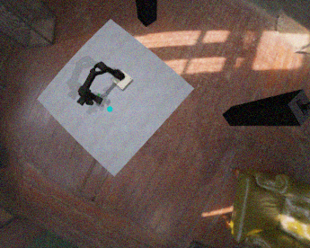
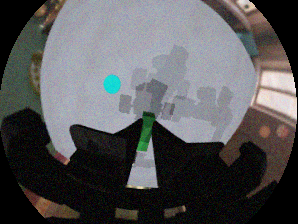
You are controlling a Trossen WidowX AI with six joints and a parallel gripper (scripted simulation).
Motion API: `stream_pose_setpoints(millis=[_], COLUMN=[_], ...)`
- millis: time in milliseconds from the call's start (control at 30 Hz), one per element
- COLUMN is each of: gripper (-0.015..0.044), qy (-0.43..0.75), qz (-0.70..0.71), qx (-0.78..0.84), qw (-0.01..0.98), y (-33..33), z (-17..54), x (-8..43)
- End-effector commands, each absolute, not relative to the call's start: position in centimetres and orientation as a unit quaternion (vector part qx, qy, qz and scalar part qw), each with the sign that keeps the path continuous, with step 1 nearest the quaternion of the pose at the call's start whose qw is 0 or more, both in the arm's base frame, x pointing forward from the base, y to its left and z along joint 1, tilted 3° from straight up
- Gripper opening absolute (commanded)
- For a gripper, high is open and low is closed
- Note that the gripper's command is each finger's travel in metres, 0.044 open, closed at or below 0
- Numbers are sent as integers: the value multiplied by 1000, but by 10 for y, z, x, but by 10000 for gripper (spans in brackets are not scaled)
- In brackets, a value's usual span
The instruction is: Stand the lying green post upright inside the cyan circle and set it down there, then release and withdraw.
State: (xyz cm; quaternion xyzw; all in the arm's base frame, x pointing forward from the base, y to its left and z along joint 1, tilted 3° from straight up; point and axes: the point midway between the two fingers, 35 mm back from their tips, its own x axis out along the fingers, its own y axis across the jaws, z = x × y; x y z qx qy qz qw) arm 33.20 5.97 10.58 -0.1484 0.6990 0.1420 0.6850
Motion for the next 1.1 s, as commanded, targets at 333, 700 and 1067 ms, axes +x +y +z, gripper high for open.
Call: stream_pose_setpoints(millis=[333,700,1067], gripper=[23,23,23], qy=[662,621,570], qz=[261,348,429], qx=[-260,-344,-422], qw=[652,612,560], y=[105,140,176], z=[110,112,113], x=[332,327,318])
